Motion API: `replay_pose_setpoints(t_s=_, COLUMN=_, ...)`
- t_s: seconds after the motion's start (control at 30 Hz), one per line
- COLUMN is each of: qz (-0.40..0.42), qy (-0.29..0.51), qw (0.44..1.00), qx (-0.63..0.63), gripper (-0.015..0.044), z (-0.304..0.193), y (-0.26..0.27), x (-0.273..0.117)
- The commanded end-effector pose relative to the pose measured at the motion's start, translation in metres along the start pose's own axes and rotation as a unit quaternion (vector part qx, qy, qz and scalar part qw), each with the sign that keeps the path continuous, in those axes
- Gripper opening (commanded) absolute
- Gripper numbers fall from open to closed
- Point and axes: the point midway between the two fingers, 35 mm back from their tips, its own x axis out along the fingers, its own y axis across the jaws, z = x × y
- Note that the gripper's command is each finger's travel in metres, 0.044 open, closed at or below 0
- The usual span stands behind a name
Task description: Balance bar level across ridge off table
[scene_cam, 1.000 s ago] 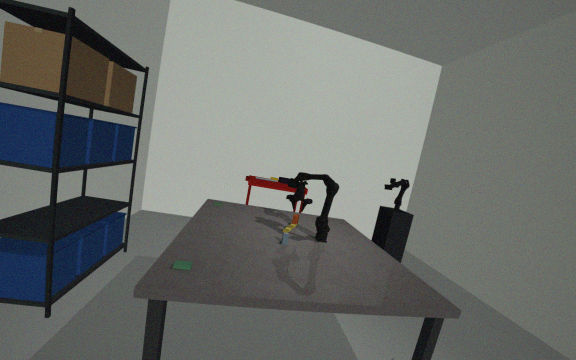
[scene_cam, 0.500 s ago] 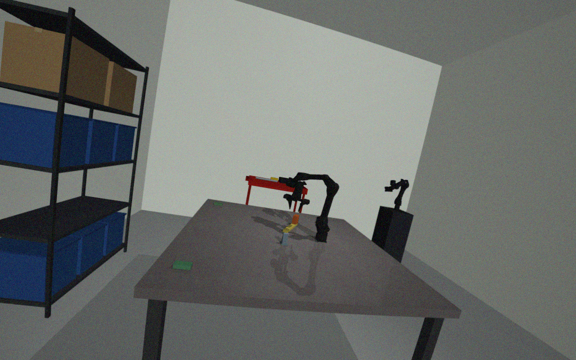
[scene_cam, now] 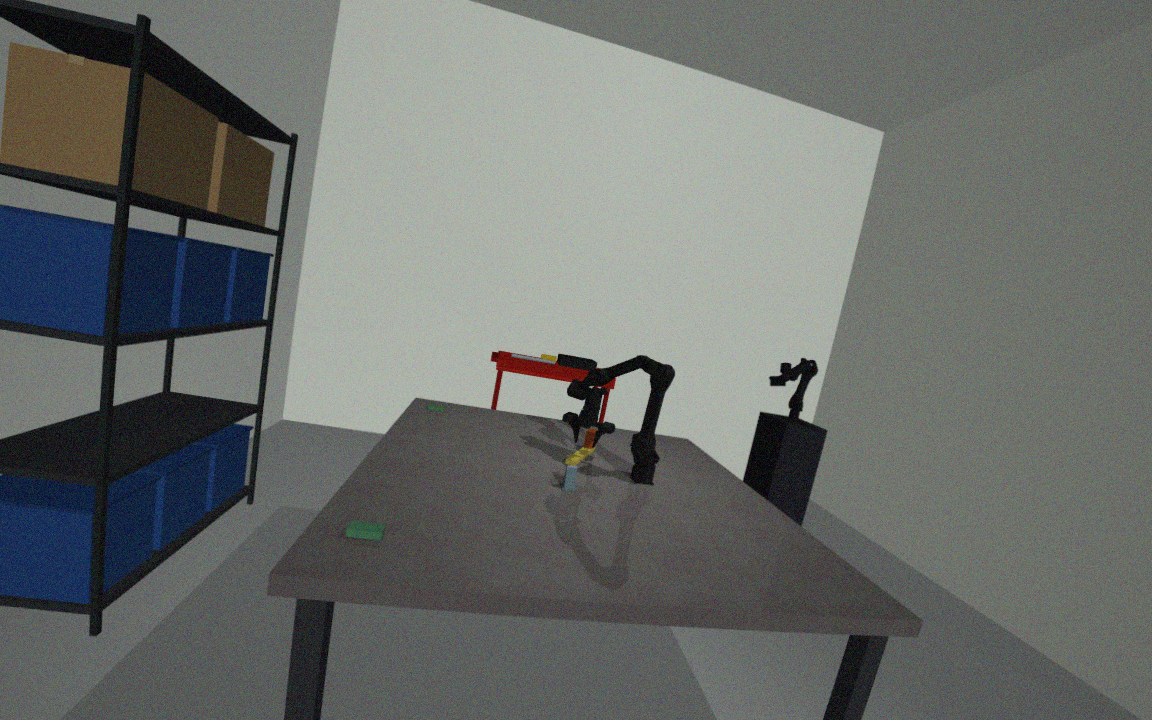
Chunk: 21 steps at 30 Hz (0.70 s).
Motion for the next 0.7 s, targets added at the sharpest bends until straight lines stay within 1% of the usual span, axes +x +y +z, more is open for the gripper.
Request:
replay_pose_setpoints(t_s=0.0, qz=-0.002, qy=-0.002, qw=1.0, qx=-0.003, gripper=0.0315, z=0.001, y=0.001, x=0.007)
replay_pose_setpoints(t_s=0.67, qz=-0.002, qy=-0.002, qw=1.0, qx=-0.003, gripper=0.0315, z=0.001, y=0.001, x=0.033)
